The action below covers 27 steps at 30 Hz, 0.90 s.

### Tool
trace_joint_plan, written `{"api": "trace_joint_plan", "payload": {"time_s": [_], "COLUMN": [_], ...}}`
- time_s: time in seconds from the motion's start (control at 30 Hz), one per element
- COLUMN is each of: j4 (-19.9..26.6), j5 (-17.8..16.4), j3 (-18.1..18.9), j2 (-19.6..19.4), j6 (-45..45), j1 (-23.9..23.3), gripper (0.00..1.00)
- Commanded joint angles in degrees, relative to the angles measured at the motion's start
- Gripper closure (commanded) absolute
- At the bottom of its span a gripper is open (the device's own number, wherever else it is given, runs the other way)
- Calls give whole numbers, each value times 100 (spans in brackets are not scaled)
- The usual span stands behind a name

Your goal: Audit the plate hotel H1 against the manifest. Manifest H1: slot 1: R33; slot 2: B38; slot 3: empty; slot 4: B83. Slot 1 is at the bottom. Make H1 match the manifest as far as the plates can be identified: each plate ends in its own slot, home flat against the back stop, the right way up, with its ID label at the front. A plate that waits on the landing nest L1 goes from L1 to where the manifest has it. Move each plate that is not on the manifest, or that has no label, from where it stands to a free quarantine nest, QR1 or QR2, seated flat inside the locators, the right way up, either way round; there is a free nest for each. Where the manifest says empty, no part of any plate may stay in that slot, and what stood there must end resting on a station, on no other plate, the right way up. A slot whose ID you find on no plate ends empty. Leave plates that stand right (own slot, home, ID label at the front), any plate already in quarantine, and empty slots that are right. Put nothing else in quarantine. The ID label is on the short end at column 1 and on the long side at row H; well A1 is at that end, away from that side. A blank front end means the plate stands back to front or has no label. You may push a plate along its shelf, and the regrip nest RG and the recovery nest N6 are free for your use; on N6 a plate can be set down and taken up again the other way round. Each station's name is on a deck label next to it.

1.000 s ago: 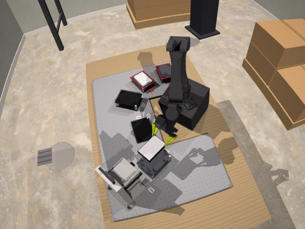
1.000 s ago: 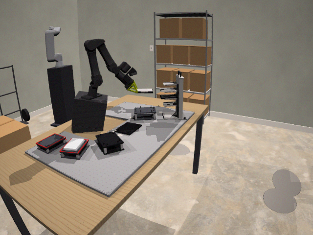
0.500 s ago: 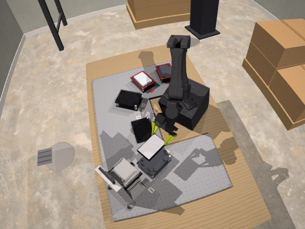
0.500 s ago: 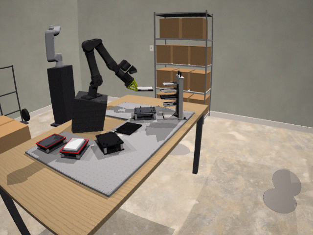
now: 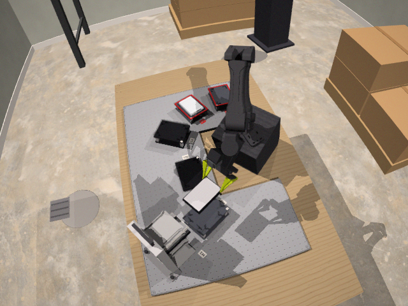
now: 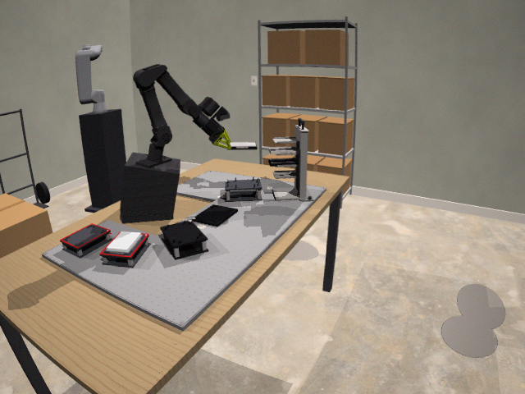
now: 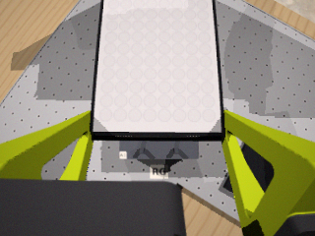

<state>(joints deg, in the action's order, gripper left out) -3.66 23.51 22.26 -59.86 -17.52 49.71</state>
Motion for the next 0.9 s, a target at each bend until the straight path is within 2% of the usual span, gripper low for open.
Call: {"api": "trace_joint_plan", "payload": {"time_s": [0.0,0.87], "j4": [206,1092], "j5": [84,146], "j3": [198,611], "j2": [180,634], "j6": [-27,-80], "j1": [71,147], "gripper": [14,14]}}
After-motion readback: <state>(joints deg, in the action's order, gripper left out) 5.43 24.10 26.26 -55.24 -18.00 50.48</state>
